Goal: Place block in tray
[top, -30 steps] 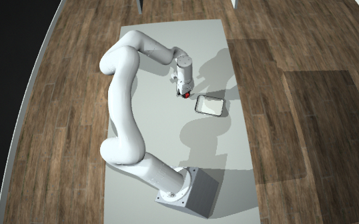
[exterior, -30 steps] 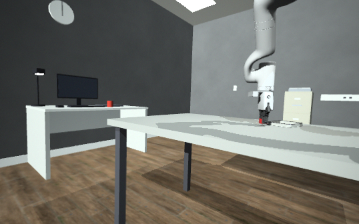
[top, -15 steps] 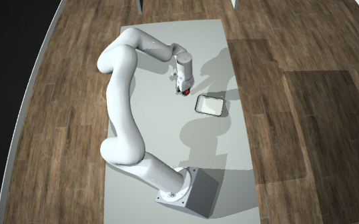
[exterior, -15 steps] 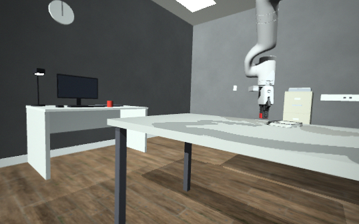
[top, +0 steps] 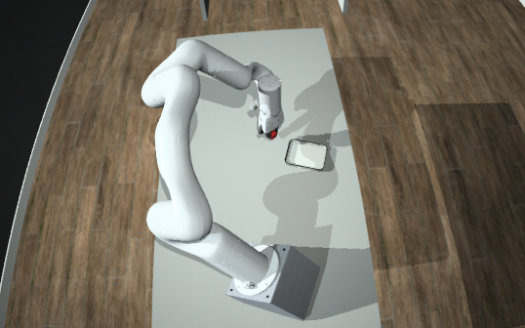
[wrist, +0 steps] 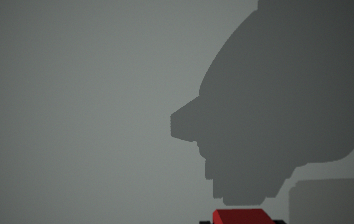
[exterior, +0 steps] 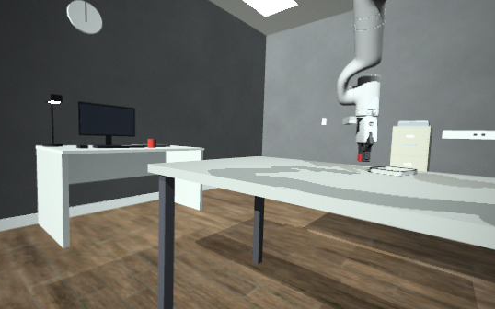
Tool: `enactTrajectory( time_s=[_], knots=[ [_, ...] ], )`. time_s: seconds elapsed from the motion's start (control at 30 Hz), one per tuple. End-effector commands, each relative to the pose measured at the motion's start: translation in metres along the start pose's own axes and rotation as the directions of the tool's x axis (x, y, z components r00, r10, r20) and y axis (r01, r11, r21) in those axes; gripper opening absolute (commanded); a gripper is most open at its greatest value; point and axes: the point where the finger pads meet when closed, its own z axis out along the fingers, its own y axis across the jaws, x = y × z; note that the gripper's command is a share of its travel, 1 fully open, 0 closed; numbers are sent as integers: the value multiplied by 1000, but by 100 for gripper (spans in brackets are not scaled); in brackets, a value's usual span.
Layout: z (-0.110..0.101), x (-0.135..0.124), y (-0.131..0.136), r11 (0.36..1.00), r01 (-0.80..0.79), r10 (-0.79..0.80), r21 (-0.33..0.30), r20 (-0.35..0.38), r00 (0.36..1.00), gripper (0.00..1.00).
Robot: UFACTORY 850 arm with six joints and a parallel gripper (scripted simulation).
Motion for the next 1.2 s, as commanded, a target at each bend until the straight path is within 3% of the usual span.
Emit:
enactTrajectory(
  time_s=[0.0,0.17,0.23,0.3,0.37,0.6,1.17],
  knots=[
    [-1,1,1,1000,0,0,-2,-1,1000,0],
    [-1,-1,1,1000,0,0,-2,-1,1000,0],
    [-1,-27,12,1000,0,0,-1,-1,1000,0],
    [-1,-27,12,1000,0,0,-1,-1,1000,0],
    [-1,-79,36,1000,0,0,-1,-2,1000,0],
    [-1,-151,67,1000,0,0,-1,-2,1000,0],
    [-1,-151,67,1000,0,0,-1,-2,1000,0]
  ],
)
